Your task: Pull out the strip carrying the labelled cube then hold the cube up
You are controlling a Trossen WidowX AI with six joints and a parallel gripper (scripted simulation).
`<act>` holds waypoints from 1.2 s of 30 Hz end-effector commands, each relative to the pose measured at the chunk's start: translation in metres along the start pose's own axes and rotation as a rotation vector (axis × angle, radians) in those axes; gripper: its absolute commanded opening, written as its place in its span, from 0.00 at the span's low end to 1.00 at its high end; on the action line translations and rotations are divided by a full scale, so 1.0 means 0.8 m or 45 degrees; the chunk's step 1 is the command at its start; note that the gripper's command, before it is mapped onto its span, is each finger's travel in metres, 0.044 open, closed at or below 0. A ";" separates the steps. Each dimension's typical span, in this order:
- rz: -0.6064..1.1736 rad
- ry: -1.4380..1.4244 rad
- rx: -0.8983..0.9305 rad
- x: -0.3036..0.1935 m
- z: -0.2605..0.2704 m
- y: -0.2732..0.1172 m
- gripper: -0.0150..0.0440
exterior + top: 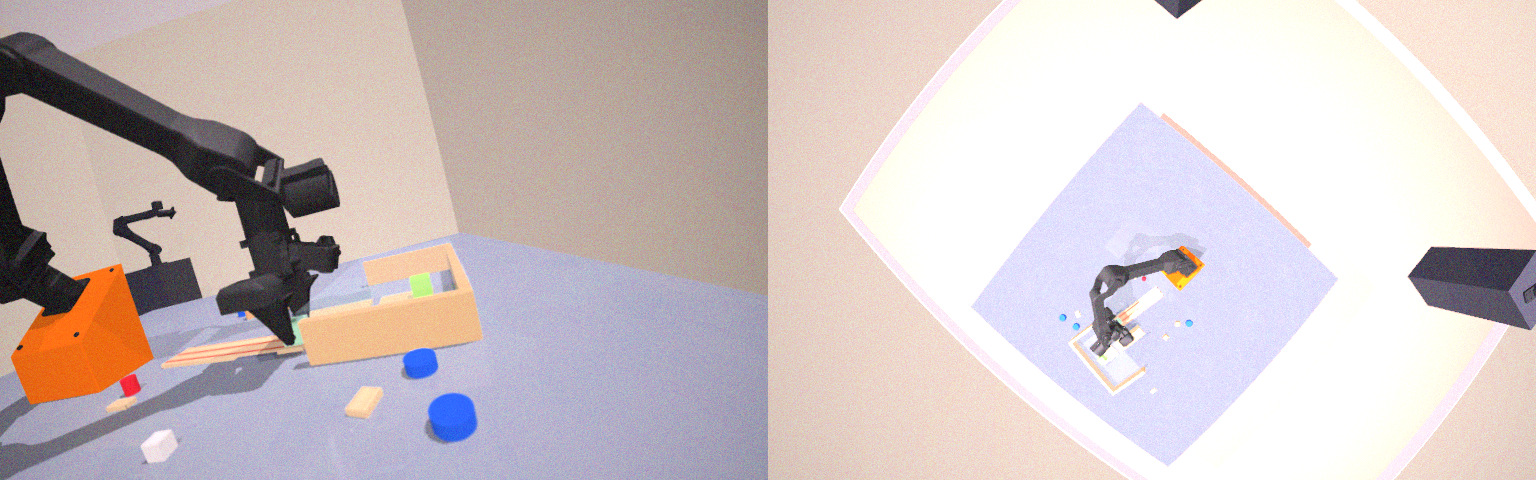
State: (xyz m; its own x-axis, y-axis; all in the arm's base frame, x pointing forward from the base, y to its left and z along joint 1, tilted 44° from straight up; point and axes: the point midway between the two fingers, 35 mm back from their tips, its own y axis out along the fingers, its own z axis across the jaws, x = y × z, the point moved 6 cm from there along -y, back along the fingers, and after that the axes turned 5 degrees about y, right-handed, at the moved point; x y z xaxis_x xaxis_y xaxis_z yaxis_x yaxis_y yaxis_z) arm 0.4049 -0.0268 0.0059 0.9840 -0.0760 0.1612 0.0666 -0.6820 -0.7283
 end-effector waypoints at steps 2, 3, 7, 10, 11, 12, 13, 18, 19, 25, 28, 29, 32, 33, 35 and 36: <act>-0.001 0.001 0.000 0.000 0.000 0.000 0.50; -0.001 0.001 0.000 0.000 0.000 0.000 0.49; -0.001 0.001 0.000 0.000 0.000 0.000 0.44; -0.001 0.001 0.000 0.000 0.000 0.000 0.38; -0.001 0.001 0.000 0.000 0.000 0.000 0.33; -0.001 0.001 0.000 0.000 0.000 -0.001 0.29; -0.001 0.000 0.000 -0.003 0.000 -0.003 0.25; 0.002 -0.004 0.000 -0.026 -0.001 -0.022 0.25; 0.002 -0.005 0.000 -0.031 -0.001 -0.026 0.25; 0.005 -0.010 -0.004 -0.061 -0.004 -0.046 0.25; 0.006 -0.012 -0.006 -0.073 -0.006 -0.053 0.25; 0.006 -0.012 -0.006 -0.074 -0.006 -0.054 0.25; 0.006 -0.013 -0.006 -0.077 -0.006 -0.054 0.25; 0.006 -0.013 -0.006 -0.081 -0.006 -0.054 0.25; 0.007 -0.013 -0.006 -0.090 -0.007 -0.054 0.25; 0.007 -0.013 -0.006 -0.095 -0.008 -0.054 0.25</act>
State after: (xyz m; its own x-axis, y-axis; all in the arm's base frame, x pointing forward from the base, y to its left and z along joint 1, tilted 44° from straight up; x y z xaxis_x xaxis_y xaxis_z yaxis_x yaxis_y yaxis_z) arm 0.3379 0.0040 0.0313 0.9857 -0.0673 0.1546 0.0670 -0.6851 -0.7253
